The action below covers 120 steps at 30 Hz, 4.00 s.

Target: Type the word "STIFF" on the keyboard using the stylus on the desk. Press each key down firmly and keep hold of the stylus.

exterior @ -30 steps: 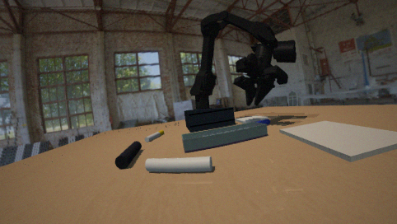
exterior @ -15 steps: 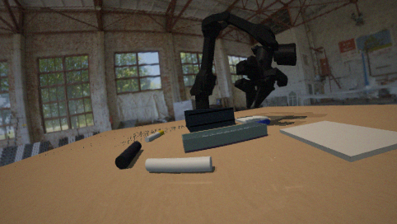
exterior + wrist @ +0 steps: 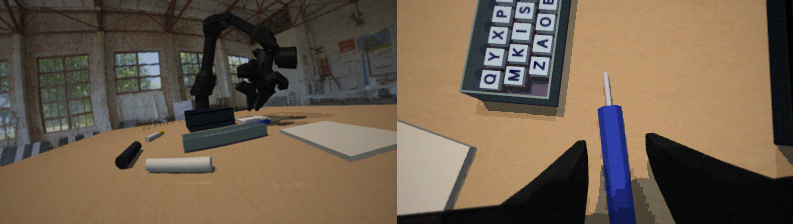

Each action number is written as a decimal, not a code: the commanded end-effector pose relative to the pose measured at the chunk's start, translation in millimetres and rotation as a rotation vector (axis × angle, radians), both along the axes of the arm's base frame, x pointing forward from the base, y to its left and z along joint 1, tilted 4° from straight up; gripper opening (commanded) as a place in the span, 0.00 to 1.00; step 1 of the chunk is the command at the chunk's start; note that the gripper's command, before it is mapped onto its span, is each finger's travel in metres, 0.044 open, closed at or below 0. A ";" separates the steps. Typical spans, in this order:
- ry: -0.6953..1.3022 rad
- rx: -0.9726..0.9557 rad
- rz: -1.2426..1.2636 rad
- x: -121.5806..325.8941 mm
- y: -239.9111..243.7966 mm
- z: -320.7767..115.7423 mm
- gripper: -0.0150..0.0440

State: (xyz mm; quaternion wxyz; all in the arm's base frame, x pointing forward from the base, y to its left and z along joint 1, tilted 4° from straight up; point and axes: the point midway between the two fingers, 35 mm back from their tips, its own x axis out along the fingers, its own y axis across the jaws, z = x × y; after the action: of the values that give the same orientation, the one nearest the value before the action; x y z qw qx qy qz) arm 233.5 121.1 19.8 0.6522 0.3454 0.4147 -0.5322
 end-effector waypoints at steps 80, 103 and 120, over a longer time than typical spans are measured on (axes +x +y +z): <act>0.002 -0.004 0.002 -0.8 2.9 -43.8 0.32; 0.003 -0.006 0.002 -0.1 -1.5 6.2 0.25; 0.216 -0.129 0.399 13.7 -14.0 9.8 0.25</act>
State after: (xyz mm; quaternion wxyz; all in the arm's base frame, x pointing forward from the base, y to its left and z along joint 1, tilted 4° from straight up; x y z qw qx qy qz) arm 244.1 111.0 29.6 0.7097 0.1942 0.4920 -0.4653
